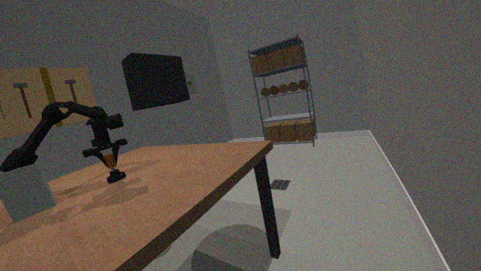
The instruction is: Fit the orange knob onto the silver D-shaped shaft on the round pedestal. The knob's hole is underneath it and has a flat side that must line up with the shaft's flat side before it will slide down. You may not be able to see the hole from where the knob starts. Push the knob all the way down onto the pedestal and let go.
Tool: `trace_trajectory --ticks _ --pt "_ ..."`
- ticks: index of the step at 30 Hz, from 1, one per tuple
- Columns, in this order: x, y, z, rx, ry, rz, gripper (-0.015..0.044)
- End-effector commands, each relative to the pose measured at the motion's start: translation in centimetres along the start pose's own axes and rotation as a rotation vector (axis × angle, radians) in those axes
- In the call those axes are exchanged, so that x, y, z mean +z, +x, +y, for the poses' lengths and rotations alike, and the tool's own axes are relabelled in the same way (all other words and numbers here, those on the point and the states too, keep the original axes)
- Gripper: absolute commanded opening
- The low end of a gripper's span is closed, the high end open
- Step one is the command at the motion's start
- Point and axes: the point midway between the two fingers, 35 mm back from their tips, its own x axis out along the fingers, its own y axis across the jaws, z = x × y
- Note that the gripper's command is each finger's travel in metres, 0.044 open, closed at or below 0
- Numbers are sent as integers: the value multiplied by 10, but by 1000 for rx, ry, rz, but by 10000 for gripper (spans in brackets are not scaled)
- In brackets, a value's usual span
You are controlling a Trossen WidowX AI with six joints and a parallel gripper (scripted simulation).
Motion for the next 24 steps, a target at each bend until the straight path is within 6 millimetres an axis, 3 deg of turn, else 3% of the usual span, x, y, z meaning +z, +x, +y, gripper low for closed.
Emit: trace_trajectory --ticks 1,6,24 --pt "0 -1 0 0 -49 0 0" --pt "0 1 1 0 -204 0 0" --pt "0 3 1 0 -204 0 0"
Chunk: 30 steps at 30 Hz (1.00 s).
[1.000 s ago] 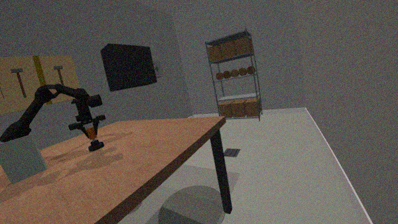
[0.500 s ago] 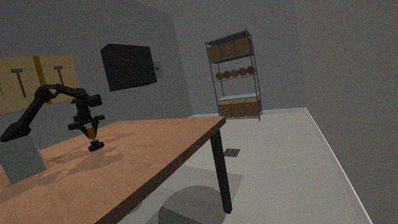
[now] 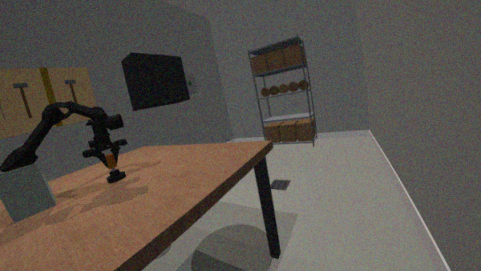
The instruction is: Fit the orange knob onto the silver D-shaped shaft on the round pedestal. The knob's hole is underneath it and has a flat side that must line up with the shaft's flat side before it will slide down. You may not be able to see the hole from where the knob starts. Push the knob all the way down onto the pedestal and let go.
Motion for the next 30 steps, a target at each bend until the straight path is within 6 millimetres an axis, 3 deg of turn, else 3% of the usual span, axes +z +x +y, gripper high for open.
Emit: trace_trajectory --ticks 1,15,22,30 --pt "0 0 1 -2 -3 -1 0" --pt "1 -4 1 -1 -3 0 0" --pt "0 -3 0 -2 -202 0 0" --pt "0 0 0 -2 -212 0 0"
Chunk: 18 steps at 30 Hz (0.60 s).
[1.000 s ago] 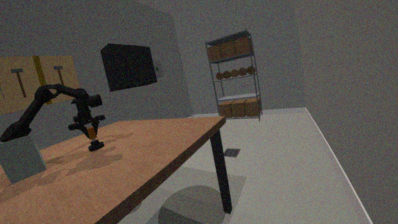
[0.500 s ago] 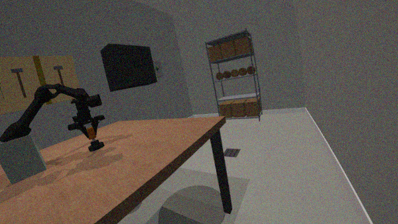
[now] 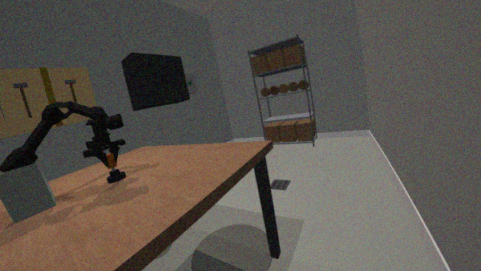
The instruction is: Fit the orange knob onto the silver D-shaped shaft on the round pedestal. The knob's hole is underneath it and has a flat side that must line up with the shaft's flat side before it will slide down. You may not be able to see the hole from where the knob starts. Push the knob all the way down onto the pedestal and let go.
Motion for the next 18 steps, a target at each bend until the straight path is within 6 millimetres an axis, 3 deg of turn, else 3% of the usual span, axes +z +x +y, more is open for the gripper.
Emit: trace_trajectory --ticks 1,18 --pt "0 1 0 -1 -12 1 0" --pt "1 -2 0 -1 -12 1 0"
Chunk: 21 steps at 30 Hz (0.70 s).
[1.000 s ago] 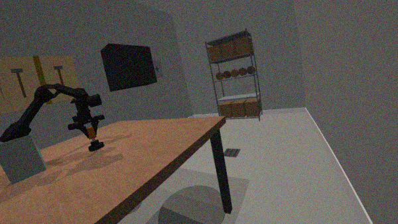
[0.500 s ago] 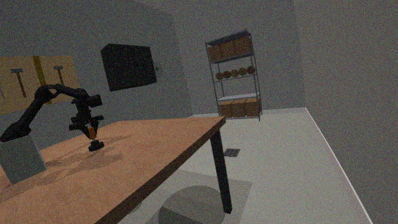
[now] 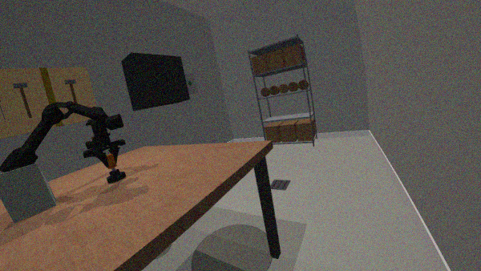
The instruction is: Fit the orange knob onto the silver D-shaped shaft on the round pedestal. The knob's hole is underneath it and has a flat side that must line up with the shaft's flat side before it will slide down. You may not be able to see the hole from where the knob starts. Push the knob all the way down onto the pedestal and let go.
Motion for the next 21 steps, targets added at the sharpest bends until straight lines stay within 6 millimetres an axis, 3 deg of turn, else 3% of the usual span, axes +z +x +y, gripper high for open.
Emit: trace_trajectory --ticks 1,9,21 --pt "1 -3 -1 -1 -2 0 0" --pt "0 -2 -1 -1 -201 0 0" --pt "0 0 -1 -1 -212 0 0"
